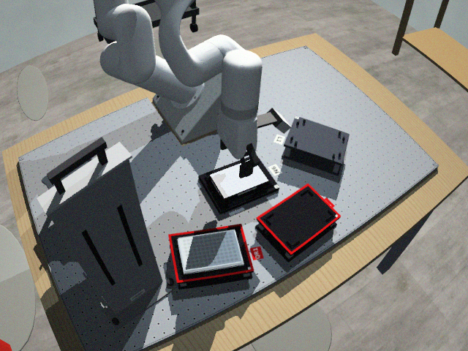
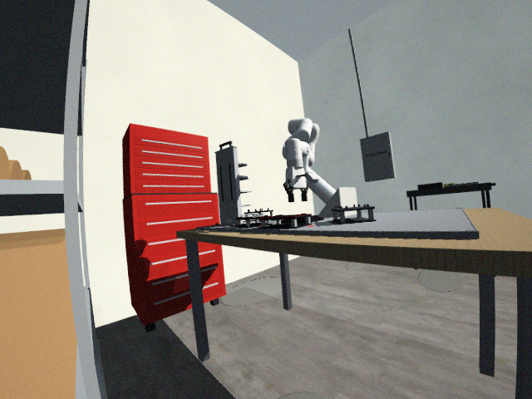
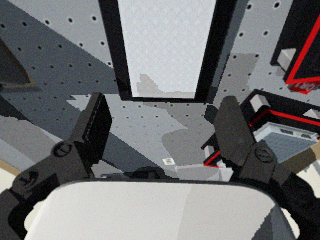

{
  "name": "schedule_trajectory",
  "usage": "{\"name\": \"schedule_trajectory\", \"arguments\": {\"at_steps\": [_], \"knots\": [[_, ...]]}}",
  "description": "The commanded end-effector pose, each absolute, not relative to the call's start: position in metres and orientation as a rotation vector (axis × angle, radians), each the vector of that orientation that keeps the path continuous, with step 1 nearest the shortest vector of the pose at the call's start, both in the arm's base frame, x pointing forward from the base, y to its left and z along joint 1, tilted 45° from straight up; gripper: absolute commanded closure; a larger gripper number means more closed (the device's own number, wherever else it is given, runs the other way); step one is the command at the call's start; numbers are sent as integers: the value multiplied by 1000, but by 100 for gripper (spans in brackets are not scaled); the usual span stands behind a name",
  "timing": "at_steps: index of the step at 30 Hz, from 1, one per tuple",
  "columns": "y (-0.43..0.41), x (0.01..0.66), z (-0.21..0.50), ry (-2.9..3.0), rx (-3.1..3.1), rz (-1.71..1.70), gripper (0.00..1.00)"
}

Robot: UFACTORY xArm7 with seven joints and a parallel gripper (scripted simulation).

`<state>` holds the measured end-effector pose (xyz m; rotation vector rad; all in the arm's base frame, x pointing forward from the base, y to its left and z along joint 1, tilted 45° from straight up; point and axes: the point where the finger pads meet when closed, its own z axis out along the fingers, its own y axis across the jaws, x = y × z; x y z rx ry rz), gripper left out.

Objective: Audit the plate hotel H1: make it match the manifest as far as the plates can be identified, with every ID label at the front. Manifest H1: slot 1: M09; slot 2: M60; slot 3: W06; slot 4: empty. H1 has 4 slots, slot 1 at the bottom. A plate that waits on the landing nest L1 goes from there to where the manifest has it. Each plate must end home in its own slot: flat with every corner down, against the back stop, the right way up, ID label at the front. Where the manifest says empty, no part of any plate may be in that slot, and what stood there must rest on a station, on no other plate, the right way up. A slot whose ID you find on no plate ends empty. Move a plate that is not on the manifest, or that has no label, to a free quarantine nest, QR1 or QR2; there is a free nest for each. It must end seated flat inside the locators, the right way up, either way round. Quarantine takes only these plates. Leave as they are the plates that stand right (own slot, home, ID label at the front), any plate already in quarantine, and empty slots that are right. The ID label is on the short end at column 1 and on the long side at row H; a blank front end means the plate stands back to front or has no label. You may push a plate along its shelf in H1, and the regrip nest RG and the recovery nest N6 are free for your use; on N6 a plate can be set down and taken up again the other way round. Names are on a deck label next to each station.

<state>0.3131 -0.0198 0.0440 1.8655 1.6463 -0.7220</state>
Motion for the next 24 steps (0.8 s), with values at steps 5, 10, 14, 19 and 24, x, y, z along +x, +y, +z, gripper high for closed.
{"name": "schedule_trajectory", "arguments": {"at_steps": [5,10,14,19,24], "knots": [[-27,314,36,1648,1864,-718,0],[-27,314,35,1648,1864,-718,0],[-27,314,35,1648,1864,-718,0],[-29,314,33,1648,1864,-718,0],[-35,314,27,1648,1864,-718,0]]}}
